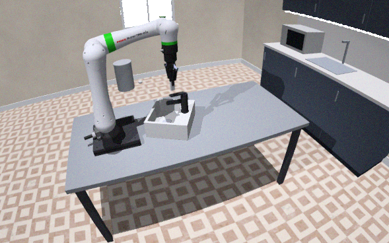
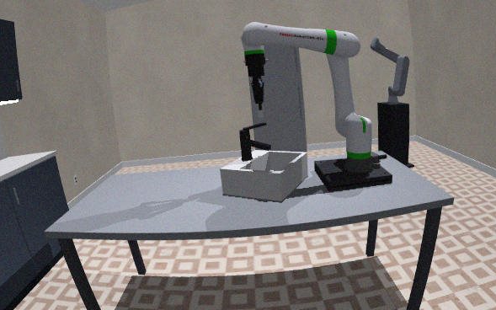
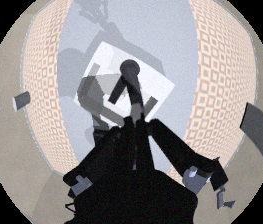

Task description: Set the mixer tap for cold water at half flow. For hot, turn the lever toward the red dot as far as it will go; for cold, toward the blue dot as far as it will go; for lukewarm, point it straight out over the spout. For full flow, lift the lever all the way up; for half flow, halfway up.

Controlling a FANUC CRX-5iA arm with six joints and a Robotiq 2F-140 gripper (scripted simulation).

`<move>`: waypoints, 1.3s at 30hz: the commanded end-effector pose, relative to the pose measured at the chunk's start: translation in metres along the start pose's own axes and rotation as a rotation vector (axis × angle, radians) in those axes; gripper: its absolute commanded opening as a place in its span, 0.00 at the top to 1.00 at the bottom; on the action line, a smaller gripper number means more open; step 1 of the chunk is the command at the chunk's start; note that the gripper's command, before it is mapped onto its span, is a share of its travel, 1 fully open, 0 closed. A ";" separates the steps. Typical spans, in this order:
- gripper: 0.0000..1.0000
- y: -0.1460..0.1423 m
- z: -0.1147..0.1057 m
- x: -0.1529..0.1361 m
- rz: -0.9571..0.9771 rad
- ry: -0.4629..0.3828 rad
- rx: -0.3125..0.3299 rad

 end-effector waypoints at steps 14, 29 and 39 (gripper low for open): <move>1.00 0.000 0.000 0.000 0.000 0.000 0.000; 1.00 0.000 -0.003 0.000 0.269 0.000 0.000; 1.00 0.000 -0.009 0.000 0.814 0.000 0.002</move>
Point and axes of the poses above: the point where the finger pads meet when closed, its own z axis out along the fingers, its own y axis across the jaws, x = y × z, the point moved 10 cm from there along -z, back along the fingers, and after that the axes turned 14 degrees about z, right-handed, at the moved point
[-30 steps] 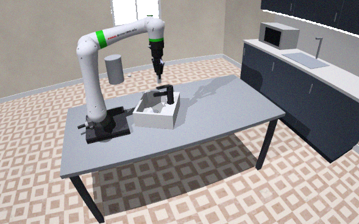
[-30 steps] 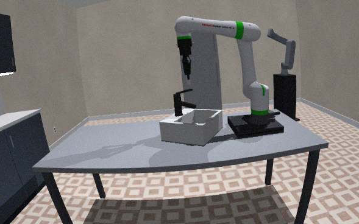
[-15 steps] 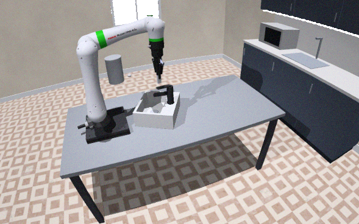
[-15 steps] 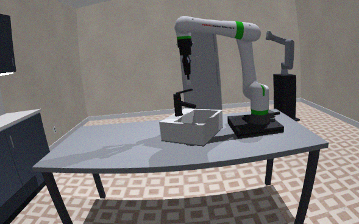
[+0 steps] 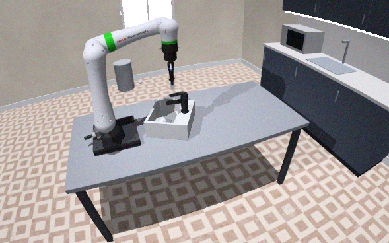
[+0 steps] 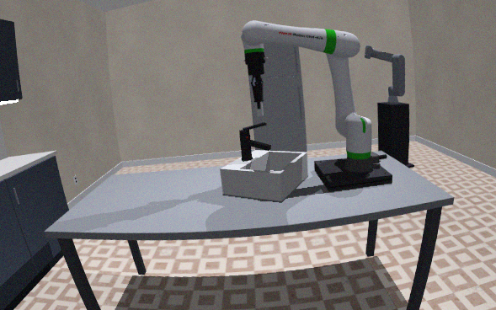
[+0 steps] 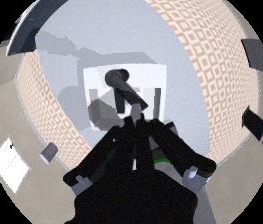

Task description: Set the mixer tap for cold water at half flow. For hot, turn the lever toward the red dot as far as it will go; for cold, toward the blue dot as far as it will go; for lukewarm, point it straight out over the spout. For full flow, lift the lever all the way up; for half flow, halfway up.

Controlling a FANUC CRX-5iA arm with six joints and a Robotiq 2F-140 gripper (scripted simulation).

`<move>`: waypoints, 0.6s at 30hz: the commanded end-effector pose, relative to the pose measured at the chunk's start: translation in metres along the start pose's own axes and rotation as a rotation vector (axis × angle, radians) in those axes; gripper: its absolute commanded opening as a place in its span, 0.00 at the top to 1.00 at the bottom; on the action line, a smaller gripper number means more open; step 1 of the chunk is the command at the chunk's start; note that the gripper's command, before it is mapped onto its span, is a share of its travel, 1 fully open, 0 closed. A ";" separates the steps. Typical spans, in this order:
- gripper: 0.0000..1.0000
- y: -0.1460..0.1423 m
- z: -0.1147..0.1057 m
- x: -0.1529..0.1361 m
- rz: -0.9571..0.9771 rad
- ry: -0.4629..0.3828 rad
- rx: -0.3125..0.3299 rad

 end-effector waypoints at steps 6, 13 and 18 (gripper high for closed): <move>1.00 0.000 -0.009 0.000 0.517 0.004 -0.002; 1.00 0.000 -0.016 0.000 0.859 0.001 0.008; 1.00 0.001 -0.019 0.000 1.090 -0.002 0.012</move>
Point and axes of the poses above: the point where the finger pads meet when closed, its own z axis out along the fingers, its own y axis across the jaws, x = y × z, the point moved 10 cm from there along -z, back along the fingers, and after that the axes turned 14 degrees about z, right-handed, at the moved point
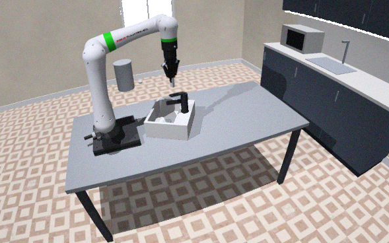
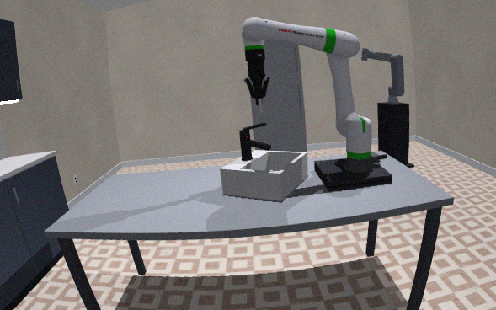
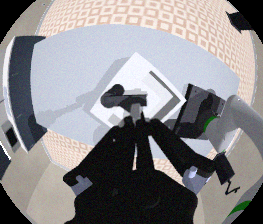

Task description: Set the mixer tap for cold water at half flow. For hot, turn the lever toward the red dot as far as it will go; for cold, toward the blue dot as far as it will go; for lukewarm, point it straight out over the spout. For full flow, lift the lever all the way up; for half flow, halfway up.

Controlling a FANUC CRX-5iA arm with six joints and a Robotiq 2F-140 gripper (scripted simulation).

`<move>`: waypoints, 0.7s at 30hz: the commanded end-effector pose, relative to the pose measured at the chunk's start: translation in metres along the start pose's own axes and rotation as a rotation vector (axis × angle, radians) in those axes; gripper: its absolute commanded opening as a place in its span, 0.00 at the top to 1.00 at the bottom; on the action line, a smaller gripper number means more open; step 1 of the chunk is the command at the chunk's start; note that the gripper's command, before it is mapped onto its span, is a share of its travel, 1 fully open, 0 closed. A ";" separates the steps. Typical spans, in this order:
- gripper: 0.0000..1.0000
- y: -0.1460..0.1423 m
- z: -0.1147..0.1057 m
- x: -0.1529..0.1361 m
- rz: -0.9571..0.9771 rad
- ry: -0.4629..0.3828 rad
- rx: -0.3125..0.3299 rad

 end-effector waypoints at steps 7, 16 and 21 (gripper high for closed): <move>1.00 0.000 -0.008 -0.001 0.571 0.004 0.005; 1.00 0.001 -0.010 -0.001 1.006 0.001 0.008; 1.00 0.000 -0.010 -0.001 1.233 0.004 0.008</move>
Point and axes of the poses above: the point where the finger pads meet when closed, its own z axis out along the fingers, its own y axis across the jaws, x = y × z, the point moved 10 cm from there along -z, back along the fingers, and after that the axes turned 14 degrees about z, right-handed, at the moved point
